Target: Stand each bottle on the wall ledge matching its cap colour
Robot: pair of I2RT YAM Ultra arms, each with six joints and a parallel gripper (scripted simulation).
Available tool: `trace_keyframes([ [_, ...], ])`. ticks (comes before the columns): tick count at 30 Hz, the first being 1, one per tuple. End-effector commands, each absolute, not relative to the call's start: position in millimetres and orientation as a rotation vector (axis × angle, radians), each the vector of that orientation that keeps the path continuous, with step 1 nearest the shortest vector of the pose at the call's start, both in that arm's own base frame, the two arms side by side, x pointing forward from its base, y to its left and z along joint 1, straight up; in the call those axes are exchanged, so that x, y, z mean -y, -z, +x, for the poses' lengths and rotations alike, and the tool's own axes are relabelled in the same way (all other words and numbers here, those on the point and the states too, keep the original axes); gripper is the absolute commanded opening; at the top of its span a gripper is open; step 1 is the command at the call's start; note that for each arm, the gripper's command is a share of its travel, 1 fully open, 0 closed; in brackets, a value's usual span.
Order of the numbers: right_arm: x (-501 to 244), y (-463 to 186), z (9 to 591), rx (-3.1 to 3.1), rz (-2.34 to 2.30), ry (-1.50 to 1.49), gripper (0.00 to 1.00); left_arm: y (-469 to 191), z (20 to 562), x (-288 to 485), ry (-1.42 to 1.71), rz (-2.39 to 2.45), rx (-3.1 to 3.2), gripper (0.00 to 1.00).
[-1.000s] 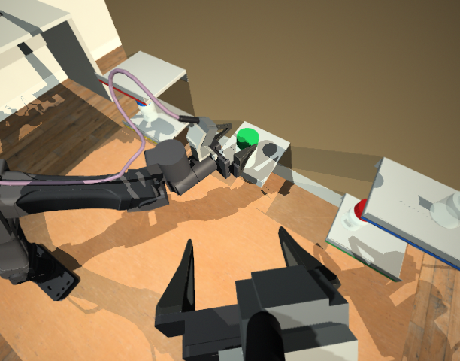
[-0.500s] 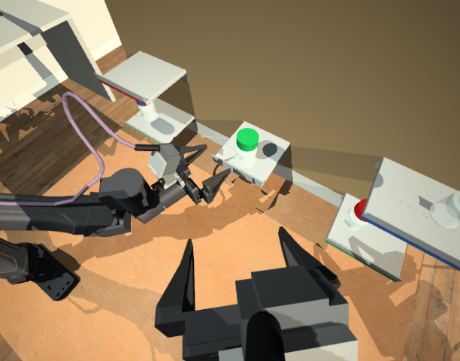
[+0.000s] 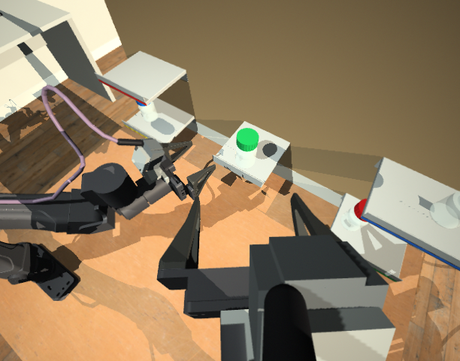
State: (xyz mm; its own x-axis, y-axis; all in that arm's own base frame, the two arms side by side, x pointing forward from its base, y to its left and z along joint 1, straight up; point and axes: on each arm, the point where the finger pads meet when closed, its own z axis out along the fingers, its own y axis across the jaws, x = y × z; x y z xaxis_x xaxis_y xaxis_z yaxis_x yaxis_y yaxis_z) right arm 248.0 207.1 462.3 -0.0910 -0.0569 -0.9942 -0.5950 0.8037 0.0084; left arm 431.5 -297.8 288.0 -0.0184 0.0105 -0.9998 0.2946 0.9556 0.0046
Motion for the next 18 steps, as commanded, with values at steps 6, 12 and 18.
trace_keyframes([
  [6, -262.9, -402.9, 329.0, -1.54, -0.29, -0.353, 1.0, -328.0, 411.2, 159.0, 0.138, 0.183, -1.65, 0.89],
  [12, -280.8, -347.0, 342.1, -1.556, -0.233, -0.297, 1.0, -382.1, 390.6, 75.9, 0.093, 0.104, -1.592, 0.89],
  [18, -286.2, -322.6, 343.2, -1.575, -0.234, -0.274, 1.0, -398.8, 383.4, 39.8, 0.057, 0.067, -1.576, 0.89],
])
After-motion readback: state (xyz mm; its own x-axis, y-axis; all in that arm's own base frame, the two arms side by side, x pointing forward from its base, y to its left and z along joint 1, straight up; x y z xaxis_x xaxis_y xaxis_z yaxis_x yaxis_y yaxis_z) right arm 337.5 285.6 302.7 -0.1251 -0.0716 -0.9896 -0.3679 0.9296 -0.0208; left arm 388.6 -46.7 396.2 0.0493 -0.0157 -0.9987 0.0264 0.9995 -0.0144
